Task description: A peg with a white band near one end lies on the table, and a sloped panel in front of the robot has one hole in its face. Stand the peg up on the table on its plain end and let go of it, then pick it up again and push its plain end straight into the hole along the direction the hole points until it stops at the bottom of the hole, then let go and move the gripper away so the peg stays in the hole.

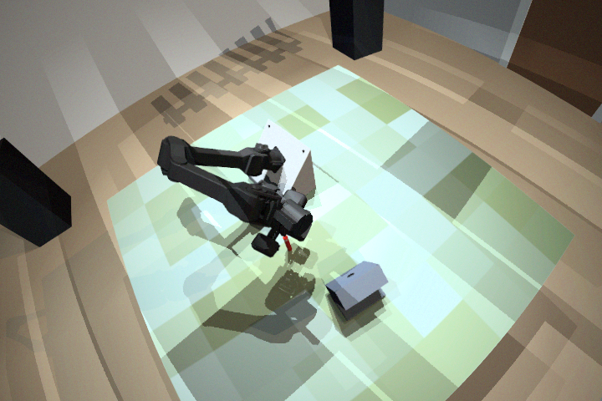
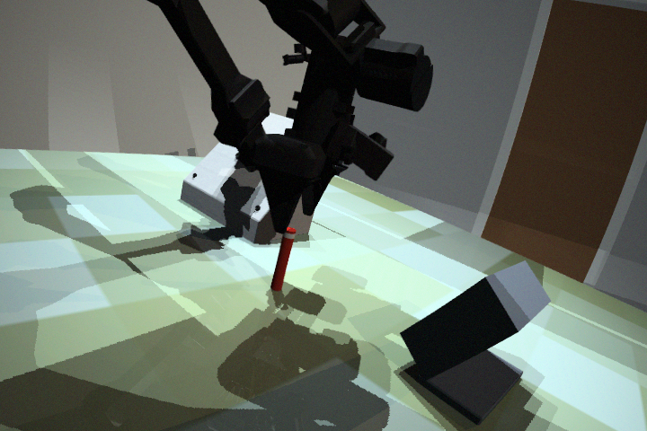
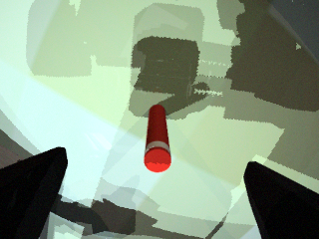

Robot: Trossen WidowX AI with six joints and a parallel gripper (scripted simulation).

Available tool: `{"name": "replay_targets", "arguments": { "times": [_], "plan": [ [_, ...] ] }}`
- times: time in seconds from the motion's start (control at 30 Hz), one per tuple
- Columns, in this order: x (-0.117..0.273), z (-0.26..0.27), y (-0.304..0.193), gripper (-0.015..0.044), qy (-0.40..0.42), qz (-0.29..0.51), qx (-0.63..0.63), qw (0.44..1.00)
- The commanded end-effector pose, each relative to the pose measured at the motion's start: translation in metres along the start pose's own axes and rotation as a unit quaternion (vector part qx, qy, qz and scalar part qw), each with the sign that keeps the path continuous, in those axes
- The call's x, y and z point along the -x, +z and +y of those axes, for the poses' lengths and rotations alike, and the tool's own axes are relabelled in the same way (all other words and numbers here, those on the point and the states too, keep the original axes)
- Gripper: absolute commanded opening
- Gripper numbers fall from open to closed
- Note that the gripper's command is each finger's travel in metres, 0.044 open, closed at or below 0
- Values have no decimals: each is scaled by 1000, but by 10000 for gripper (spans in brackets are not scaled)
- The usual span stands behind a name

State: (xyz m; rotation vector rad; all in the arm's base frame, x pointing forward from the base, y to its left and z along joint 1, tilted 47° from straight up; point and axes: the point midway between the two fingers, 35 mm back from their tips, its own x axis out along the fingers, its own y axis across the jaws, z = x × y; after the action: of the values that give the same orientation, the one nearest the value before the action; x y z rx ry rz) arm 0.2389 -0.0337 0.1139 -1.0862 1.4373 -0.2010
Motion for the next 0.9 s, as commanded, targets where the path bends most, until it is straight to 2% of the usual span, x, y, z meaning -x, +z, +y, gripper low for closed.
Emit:
{"name": "replay_targets", "arguments": {
  "times": [0.0, 0.87],
  "plan": [
    [-7, 1, -1, 440, 0, 3, 5, 1000],
    [-49, 0, -3, 440, -3, 3, 4, 1000]
  ]
}}
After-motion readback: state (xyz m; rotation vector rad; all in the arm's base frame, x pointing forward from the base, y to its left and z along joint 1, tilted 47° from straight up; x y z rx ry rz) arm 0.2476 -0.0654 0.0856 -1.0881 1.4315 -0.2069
